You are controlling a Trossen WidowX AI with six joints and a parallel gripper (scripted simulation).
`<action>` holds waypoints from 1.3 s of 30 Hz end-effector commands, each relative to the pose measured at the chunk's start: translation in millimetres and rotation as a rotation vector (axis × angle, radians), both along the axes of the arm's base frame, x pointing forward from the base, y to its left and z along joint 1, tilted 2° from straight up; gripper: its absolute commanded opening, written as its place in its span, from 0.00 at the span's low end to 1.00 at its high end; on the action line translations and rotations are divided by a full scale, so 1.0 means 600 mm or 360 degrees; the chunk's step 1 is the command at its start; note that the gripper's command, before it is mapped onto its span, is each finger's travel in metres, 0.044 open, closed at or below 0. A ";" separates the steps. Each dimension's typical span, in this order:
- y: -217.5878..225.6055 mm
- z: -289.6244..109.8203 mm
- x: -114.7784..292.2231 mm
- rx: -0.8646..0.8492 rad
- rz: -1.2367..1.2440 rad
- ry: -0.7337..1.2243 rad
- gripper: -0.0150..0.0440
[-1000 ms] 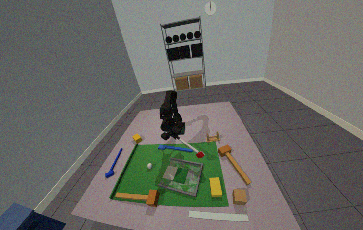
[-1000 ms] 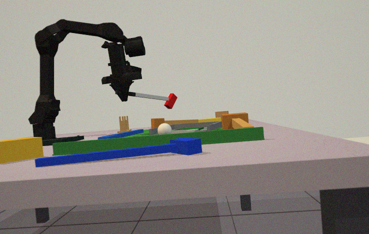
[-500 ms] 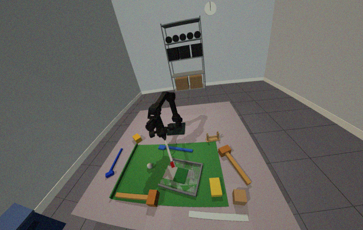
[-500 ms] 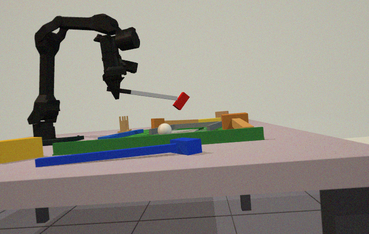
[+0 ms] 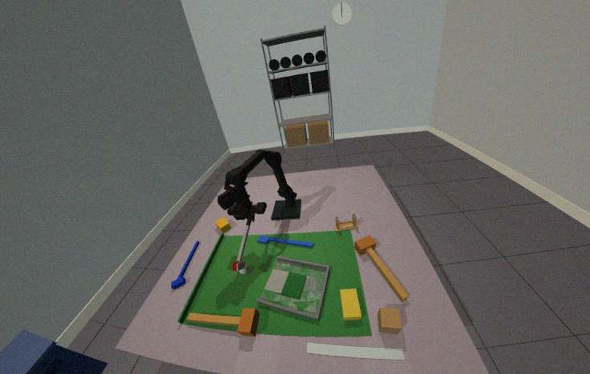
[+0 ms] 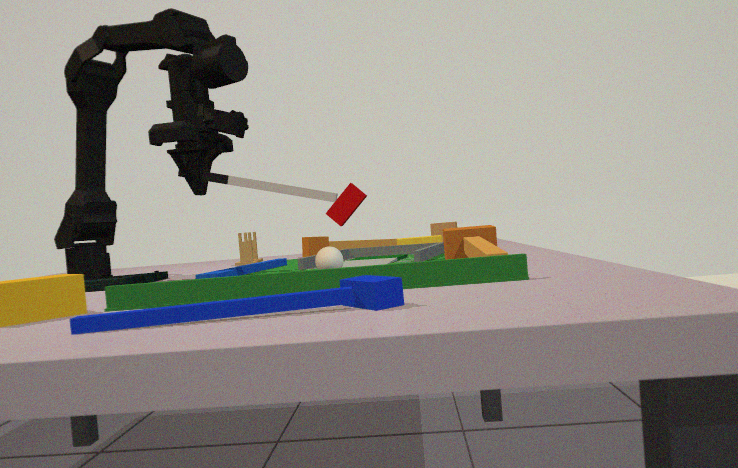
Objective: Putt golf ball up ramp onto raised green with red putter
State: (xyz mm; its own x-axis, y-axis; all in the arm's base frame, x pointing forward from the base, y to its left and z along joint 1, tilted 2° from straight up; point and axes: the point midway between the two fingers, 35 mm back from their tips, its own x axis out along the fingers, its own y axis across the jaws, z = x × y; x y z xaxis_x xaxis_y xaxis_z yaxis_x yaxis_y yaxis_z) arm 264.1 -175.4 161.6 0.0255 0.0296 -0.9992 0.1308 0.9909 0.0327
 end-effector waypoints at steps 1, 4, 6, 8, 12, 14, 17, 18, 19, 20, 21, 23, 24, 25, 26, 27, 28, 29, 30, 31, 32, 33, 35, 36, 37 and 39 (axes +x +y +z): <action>-0.039 0.004 -0.022 -0.0023 -0.0207 0.0022 0.25; -0.059 0.005 -0.036 -0.0030 -0.0314 0.0037 0.25; -0.060 0.005 -0.037 -0.0030 -0.0322 0.0039 0.25; -0.060 0.005 -0.037 -0.0030 -0.0322 0.0039 0.25; -0.060 -0.004 -0.037 -0.0031 -0.0322 0.0039 0.25; -0.061 -0.013 -0.036 -0.0031 -0.0322 0.0038 0.25; -0.061 -0.030 -0.036 -0.0031 -0.0322 0.0038 0.25; -0.060 -0.036 -0.036 -0.0031 -0.0322 0.0038 0.25; -0.060 -0.042 -0.036 -0.0031 -0.0322 0.0038 0.25; -0.060 -0.047 -0.036 -0.0031 -0.0322 0.0038 0.25; -0.060 -0.053 -0.036 -0.0030 -0.0322 0.0038 0.25; -0.059 -0.060 -0.037 -0.0030 -0.0322 0.0038 0.25; -0.059 -0.061 -0.037 -0.0030 -0.0322 0.0038 0.25; -0.059 -0.062 -0.037 -0.0030 -0.0322 0.0038 0.25; -0.059 -0.063 -0.037 -0.0030 -0.0322 0.0038 0.25; -0.059 -0.064 -0.037 -0.0030 -0.0322 0.0038 0.25; -0.059 -0.066 -0.037 -0.0030 -0.0322 0.0038 0.25; -0.059 -0.068 -0.036 -0.0030 -0.0322 0.0038 0.25; -0.060 -0.070 -0.036 -0.0030 -0.0322 0.0038 0.25; -0.060 -0.073 -0.036 -0.0030 -0.0322 0.0038 0.25; -0.060 -0.075 -0.036 -0.0030 -0.0322 0.0038 0.25; -0.060 -0.078 -0.036 -0.0030 -0.0322 0.0038 0.25; -0.060 -0.083 -0.036 -0.0030 -0.0322 0.0038 0.25; -0.060 -0.086 -0.036 -0.0030 -0.0322 0.0038 0.25; -0.060 -0.089 -0.036 -0.0030 -0.0322 0.0038 0.25; -0.059 -0.094 -0.036 -0.0030 -0.0322 0.0038 0.25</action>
State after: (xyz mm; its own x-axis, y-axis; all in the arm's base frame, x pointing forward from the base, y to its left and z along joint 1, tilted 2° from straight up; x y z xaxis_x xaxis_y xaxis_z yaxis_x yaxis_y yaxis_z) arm 242.1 -210.1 110.2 0.0037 0.0126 -0.9999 0.3233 0.9462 0.0131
